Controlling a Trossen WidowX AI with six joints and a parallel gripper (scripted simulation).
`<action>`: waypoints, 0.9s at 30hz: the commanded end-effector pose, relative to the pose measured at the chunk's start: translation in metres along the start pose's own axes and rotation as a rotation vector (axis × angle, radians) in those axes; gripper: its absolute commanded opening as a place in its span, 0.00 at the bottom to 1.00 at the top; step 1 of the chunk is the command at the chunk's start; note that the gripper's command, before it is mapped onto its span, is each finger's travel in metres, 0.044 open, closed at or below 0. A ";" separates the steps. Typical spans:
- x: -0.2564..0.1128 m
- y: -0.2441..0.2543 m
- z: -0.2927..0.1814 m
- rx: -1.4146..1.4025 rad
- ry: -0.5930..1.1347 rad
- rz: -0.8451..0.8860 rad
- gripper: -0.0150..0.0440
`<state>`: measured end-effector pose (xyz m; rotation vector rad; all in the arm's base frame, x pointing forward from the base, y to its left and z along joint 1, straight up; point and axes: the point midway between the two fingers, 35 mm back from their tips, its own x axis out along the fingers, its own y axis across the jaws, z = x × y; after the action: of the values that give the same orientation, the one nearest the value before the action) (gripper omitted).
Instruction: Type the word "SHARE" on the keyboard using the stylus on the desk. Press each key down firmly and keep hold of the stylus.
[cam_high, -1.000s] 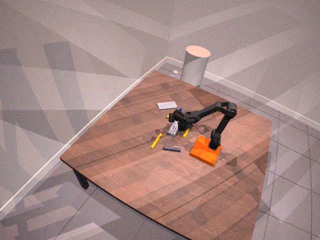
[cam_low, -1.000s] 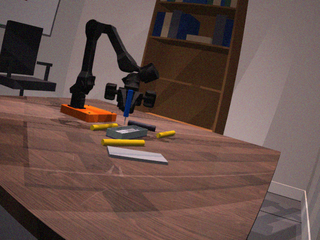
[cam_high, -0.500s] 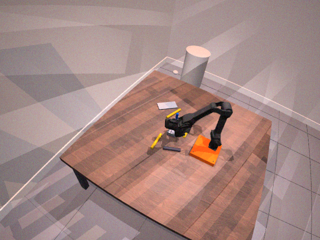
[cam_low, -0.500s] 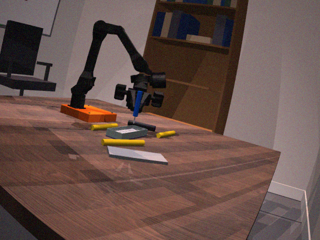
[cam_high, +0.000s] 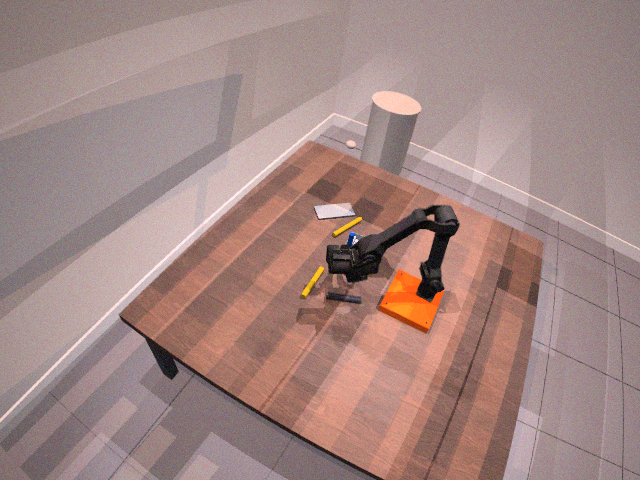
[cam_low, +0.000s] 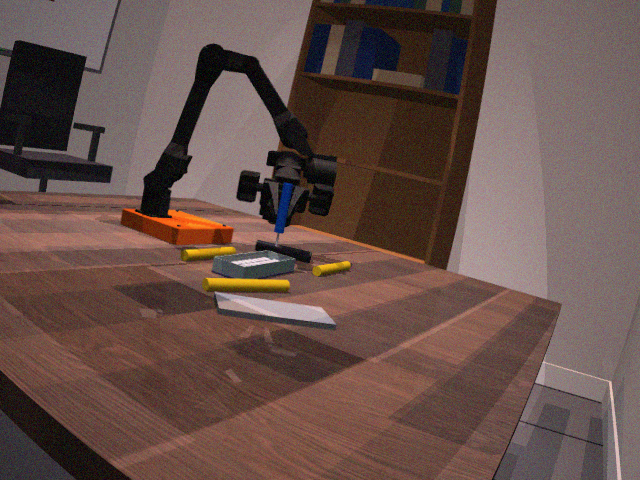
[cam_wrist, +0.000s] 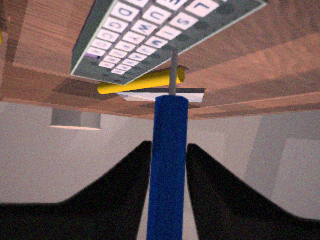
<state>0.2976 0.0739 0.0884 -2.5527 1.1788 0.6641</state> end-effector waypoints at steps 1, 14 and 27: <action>0.005 0.002 0.010 -0.010 0.004 0.006 0.25; 0.008 0.002 0.014 -0.010 0.004 0.006 0.39; 0.010 0.002 0.018 -0.010 0.004 0.006 0.39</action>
<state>0.2966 0.0736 0.0703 -2.5564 1.1840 0.6701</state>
